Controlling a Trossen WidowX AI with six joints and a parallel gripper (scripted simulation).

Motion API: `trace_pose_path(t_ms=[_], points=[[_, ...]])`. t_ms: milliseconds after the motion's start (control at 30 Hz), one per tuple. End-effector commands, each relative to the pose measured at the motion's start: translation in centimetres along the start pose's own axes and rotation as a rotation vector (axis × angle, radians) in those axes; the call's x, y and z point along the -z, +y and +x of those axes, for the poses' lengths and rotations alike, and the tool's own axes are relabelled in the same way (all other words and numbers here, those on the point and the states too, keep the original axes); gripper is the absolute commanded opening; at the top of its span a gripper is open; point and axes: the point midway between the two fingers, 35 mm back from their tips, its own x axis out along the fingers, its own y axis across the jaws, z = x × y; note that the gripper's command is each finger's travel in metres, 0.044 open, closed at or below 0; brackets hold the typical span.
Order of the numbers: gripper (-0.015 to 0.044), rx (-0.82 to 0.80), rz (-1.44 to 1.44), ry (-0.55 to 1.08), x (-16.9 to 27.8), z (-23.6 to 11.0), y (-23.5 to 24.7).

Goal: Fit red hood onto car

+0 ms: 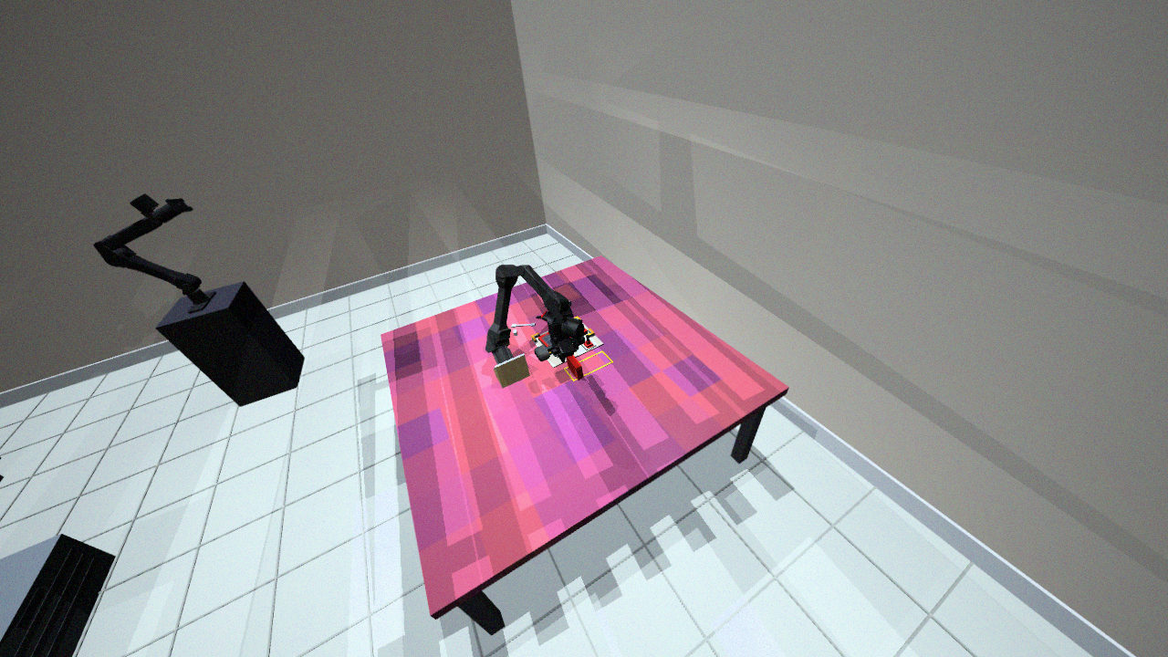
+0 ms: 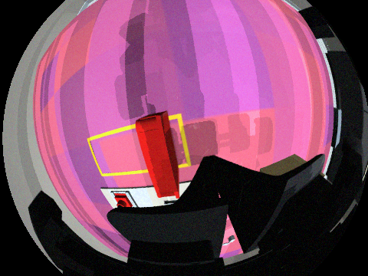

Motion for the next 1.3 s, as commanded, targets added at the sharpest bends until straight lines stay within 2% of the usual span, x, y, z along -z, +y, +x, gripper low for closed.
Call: trace_pose_path(t_ms=[0,200,1267], points=[[0.0,0.003,0.011,0.015,0.2,1.8,-0.1],[0.0,0.003,0.011,0.016,0.3,4.1,-0.1],[0.0,0.002,0.011,0.014,0.1,4.0,1.7]])
